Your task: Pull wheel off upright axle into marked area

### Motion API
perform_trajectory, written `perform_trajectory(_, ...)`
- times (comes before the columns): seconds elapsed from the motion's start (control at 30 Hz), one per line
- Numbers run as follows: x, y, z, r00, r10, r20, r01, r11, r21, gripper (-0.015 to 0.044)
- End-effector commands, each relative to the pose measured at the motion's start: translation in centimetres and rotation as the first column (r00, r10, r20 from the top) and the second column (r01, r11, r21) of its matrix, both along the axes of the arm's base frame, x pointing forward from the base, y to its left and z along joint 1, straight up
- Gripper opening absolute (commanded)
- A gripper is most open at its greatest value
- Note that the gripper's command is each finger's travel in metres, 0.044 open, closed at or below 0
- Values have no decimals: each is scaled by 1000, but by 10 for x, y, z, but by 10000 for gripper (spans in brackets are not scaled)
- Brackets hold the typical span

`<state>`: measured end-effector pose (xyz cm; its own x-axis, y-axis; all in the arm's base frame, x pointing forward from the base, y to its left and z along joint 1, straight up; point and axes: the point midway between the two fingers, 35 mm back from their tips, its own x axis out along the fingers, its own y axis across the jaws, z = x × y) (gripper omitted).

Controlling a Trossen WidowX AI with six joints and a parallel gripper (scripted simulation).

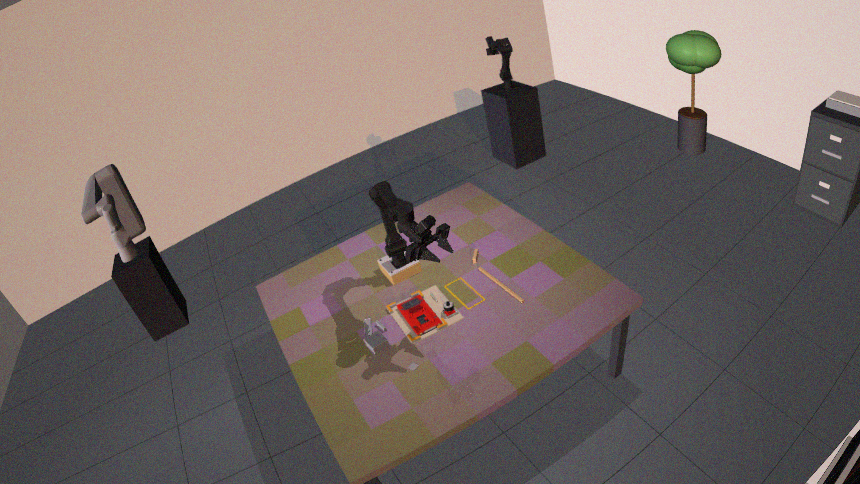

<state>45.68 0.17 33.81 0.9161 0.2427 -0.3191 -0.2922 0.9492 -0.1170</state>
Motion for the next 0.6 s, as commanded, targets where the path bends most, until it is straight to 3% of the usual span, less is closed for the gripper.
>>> perform_trajectory(0.0, 3, 8, -46, 980, -36, -194, 44, 998, 38, 300)
perform_trajectory(0.3, -16, 23, -142, 804, -112, -584, 151, 988, 19, 300)
perform_trajectory(0.57, -61, 33, -213, 504, -213, -837, 212, 970, -119, 300)
